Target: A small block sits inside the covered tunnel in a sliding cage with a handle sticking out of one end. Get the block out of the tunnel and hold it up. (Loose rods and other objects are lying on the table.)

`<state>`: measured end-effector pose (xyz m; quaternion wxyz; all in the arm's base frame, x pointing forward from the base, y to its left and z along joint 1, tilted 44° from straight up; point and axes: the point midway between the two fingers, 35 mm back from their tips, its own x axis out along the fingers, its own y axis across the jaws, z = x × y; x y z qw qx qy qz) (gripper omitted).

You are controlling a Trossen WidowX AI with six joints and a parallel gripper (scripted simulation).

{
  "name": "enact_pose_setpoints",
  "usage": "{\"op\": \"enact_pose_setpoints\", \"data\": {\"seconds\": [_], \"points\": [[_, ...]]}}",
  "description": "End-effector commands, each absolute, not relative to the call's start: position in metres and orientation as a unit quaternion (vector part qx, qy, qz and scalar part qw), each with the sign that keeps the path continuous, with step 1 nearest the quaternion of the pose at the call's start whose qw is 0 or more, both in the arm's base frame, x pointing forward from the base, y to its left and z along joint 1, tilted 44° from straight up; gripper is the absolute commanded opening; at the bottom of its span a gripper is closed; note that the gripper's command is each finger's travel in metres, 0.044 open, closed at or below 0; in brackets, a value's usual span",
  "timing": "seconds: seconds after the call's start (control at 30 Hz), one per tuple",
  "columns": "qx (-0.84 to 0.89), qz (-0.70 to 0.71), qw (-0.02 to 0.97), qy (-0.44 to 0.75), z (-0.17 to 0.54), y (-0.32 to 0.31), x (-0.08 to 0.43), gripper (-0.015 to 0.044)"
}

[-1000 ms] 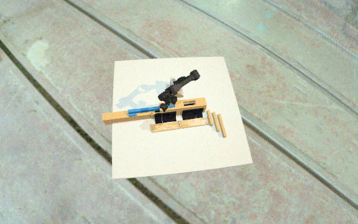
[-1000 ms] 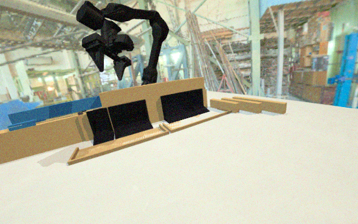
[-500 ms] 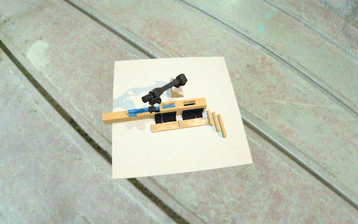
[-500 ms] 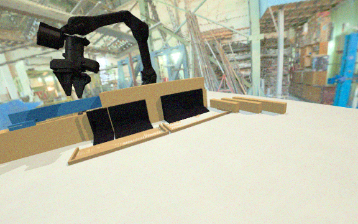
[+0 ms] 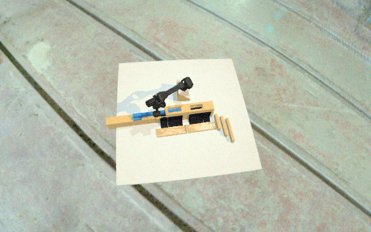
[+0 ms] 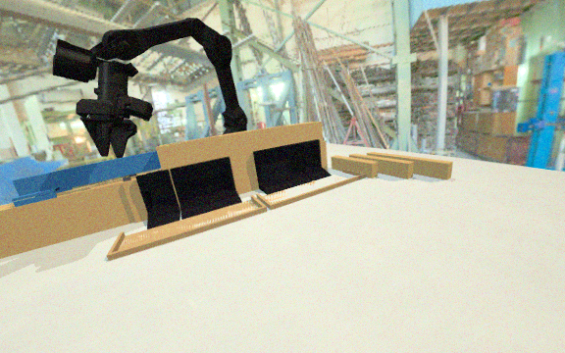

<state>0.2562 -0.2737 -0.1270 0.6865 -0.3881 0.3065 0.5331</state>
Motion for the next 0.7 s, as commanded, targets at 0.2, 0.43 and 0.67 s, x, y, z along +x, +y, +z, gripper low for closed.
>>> {"op": "enact_pose_setpoints", "data": {"seconds": [0.2, 0.43, 0.67], "points": [[-0.387, 0.537, 0.685, 0.306, -0.141, -0.261, 0.256, 0.044], [-0.387, 0.537, 0.685, 0.306, -0.149, -0.253, 0.257, 0.044], [-0.39, 0.536, 0.683, 0.307, -0.15, -0.254, 0.257, 0.0387]]}}
